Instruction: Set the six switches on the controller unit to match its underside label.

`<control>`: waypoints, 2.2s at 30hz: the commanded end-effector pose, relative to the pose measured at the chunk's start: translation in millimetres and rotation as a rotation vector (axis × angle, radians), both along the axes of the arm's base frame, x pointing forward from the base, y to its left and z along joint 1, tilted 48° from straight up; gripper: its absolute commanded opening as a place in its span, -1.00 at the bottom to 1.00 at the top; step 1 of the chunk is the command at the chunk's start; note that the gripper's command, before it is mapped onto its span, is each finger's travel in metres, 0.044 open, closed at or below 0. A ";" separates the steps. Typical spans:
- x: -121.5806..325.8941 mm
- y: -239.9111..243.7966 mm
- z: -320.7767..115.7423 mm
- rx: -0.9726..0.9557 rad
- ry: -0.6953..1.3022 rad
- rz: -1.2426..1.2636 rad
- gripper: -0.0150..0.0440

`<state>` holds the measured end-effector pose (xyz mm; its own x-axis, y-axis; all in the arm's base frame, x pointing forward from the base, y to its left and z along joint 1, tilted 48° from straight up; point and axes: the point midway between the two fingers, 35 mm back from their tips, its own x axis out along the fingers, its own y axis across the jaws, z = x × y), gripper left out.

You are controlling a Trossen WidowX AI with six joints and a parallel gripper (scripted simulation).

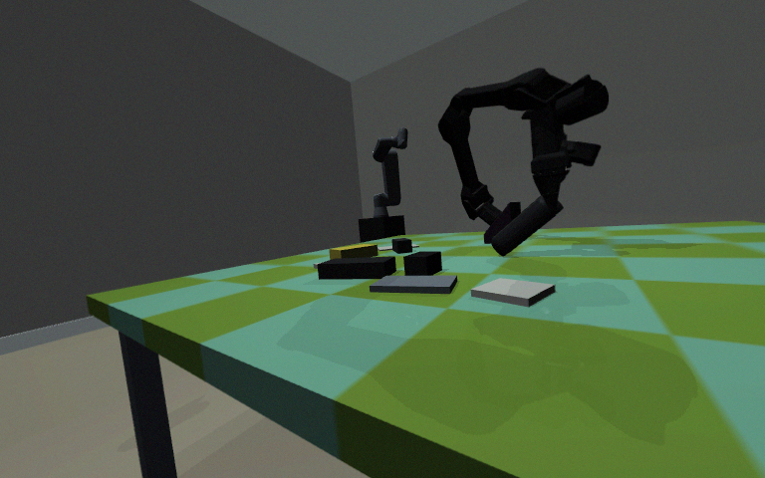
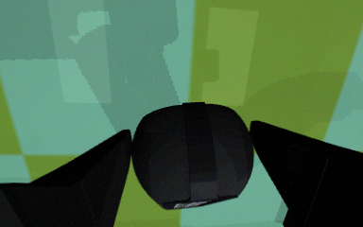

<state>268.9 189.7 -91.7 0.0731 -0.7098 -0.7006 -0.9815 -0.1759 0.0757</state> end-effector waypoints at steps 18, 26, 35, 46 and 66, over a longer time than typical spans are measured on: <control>-0.2 -11.3 -20.4 -0.023 0.008 -0.018 0.65; -0.5 -13.0 -26.5 -0.023 0.008 -0.018 0.65; -0.7 -15.1 -33.3 -0.023 0.008 -0.018 0.65; -0.9 -18.3 -41.4 -0.022 0.008 -0.018 0.65; -1.0 -25.5 -55.7 -0.023 0.007 -0.018 0.65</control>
